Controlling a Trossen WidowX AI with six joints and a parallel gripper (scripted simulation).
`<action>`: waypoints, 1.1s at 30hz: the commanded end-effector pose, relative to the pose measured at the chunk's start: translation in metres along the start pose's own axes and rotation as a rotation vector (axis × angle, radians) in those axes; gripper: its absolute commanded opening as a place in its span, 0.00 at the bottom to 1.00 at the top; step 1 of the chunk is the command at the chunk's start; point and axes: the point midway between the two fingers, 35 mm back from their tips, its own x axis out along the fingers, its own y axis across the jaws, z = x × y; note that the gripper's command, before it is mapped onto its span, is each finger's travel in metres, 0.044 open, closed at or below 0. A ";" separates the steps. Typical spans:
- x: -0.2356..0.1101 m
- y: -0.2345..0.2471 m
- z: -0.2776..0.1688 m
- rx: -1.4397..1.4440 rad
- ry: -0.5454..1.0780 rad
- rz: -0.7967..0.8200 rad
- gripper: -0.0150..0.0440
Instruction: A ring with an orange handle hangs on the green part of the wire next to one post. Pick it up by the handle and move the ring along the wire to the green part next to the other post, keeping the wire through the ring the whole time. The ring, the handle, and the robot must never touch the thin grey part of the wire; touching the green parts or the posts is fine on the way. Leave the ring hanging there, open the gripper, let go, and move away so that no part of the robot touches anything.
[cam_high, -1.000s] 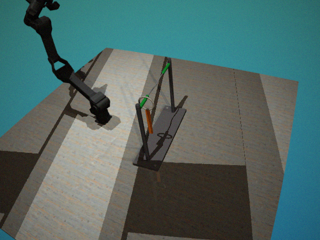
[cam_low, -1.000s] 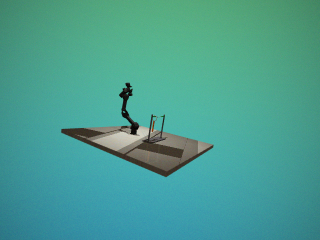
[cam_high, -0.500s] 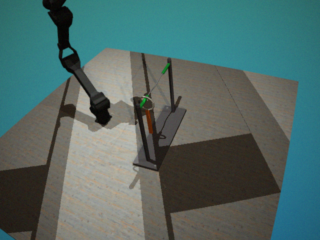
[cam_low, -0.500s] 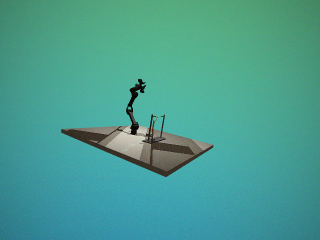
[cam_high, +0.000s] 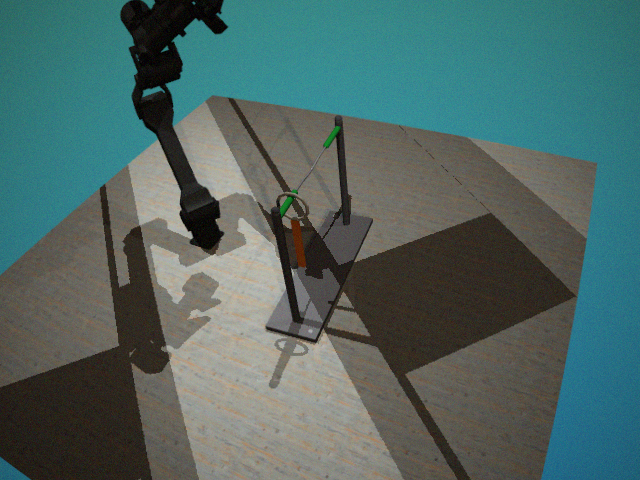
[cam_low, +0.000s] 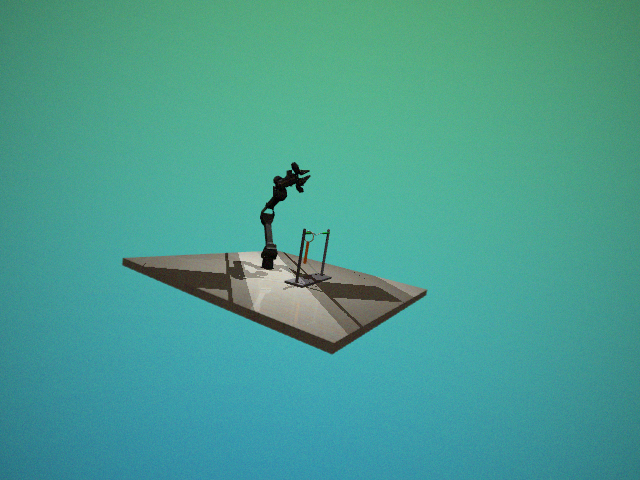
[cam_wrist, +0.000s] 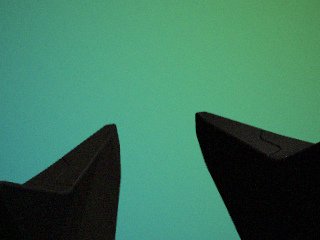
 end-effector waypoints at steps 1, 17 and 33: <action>-0.013 -0.007 -0.062 0.032 0.097 -0.026 0.53; -0.135 0.007 -0.273 0.194 0.475 -0.167 0.53; -0.267 0.103 -0.368 0.423 0.726 -0.273 0.53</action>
